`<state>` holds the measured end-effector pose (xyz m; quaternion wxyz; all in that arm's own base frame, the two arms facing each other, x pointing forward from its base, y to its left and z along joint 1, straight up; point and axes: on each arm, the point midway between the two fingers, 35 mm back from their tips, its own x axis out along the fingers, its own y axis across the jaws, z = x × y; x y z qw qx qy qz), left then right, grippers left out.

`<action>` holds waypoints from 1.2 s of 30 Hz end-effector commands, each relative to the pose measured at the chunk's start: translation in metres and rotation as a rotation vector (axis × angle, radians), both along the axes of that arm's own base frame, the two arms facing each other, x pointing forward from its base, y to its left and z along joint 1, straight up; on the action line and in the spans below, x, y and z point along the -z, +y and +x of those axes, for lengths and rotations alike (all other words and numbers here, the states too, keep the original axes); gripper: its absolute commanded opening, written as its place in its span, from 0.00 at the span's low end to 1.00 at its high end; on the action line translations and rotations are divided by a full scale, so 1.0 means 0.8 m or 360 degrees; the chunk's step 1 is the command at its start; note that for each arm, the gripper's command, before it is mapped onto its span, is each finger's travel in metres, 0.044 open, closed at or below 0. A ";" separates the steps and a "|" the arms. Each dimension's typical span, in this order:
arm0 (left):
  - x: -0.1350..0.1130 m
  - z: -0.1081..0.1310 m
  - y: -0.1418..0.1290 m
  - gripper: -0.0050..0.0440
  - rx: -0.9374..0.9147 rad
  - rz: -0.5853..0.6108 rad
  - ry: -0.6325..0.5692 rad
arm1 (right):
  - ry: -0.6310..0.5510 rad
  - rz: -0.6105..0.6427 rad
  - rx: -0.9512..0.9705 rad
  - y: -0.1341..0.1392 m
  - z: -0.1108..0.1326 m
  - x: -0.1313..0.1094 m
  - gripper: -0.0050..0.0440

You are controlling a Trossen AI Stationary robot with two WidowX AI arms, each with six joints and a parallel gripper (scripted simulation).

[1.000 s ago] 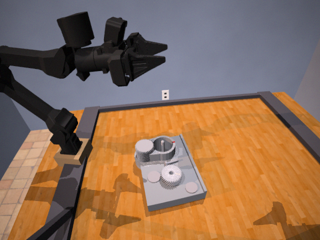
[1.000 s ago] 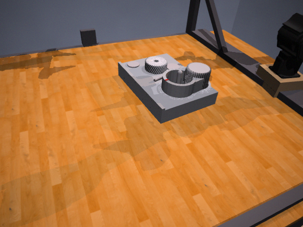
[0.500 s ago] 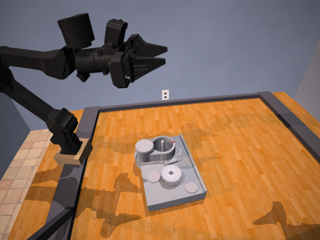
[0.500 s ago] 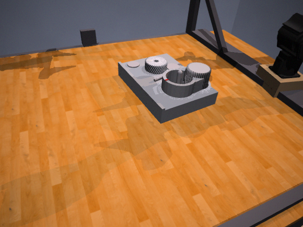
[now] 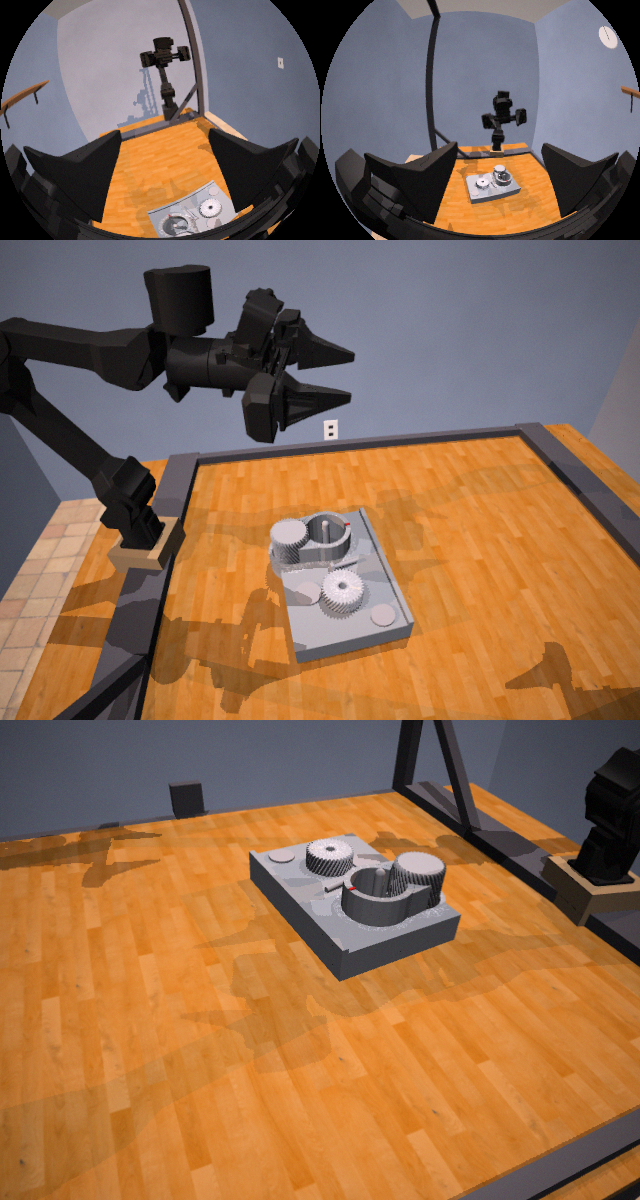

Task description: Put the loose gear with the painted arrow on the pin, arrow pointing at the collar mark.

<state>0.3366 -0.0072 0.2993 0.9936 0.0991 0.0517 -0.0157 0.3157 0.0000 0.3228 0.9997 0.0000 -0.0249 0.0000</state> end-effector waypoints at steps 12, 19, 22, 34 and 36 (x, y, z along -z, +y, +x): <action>0.068 0.051 -0.032 0.87 0.0359 0.0851 0.0558 | -0.0037 0.0000 0.0000 0.000 -0.002 -0.011 0.92; 0.114 0.064 -0.050 0.87 0.0677 0.1280 0.0823 | -0.0037 0.0000 0.0000 0.000 -0.002 -0.011 0.92; 0.134 0.067 -0.057 0.87 0.0841 0.1454 0.0925 | -0.0037 0.0000 0.0000 0.000 -0.002 -0.011 0.92; 0.196 0.064 -0.081 0.87 0.1500 0.1973 0.1177 | -0.0037 0.0000 0.0000 0.000 -0.002 -0.011 0.92; 0.209 0.061 -0.085 0.87 0.1652 0.2062 0.1213 | -0.0037 0.0000 0.0000 0.000 -0.002 -0.011 0.92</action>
